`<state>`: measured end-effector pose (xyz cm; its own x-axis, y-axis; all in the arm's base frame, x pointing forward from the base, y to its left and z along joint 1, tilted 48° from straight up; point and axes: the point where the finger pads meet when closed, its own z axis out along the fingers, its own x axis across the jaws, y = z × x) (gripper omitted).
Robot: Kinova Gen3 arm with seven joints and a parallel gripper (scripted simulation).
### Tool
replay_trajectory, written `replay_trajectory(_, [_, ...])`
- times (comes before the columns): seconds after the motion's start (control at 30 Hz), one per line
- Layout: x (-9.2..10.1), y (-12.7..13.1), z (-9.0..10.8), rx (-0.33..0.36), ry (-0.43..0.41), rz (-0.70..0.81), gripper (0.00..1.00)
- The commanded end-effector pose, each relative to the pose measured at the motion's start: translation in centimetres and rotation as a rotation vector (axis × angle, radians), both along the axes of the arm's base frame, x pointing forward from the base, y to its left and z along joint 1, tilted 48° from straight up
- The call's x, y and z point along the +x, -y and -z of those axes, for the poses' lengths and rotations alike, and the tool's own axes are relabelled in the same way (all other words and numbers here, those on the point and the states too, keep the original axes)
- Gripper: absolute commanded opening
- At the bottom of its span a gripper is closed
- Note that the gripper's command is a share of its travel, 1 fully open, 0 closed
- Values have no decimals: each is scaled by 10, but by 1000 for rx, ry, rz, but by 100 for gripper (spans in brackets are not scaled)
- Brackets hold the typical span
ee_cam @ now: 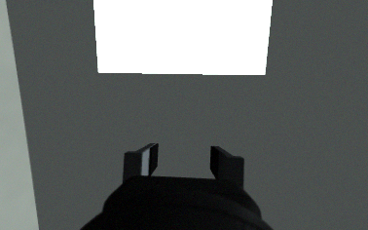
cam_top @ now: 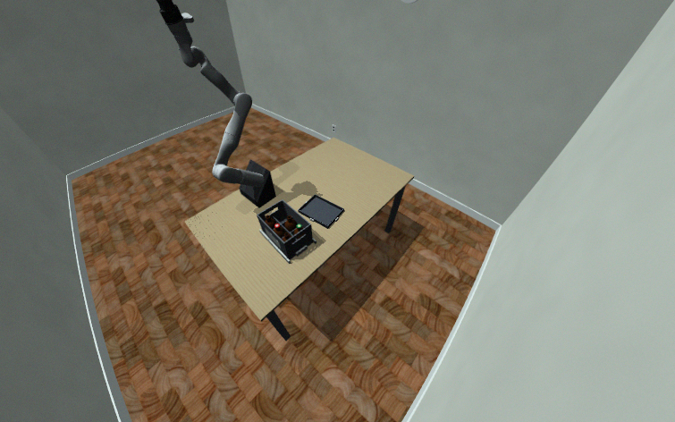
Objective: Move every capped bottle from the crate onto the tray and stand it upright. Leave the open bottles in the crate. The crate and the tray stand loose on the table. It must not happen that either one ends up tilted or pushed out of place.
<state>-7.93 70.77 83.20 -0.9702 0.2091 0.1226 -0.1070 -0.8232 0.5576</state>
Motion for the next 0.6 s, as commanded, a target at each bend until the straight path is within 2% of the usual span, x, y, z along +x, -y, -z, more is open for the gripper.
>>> replay_trajectory(0.0, [15, -1, 0, -3, -4, 48, 100])
replay_trajectory(0.33, [48, -3, 1, -2, -5, 176, 100])
replay_trajectory(0.4, [48, -3, 1, -2, -5, 176, 100])
replay_trajectory(0.43, [41, -2, 1, -4, 9, 162, 100])
replay_trajectory(0.57, [54, -2, 1, -3, 5, 169, 100])
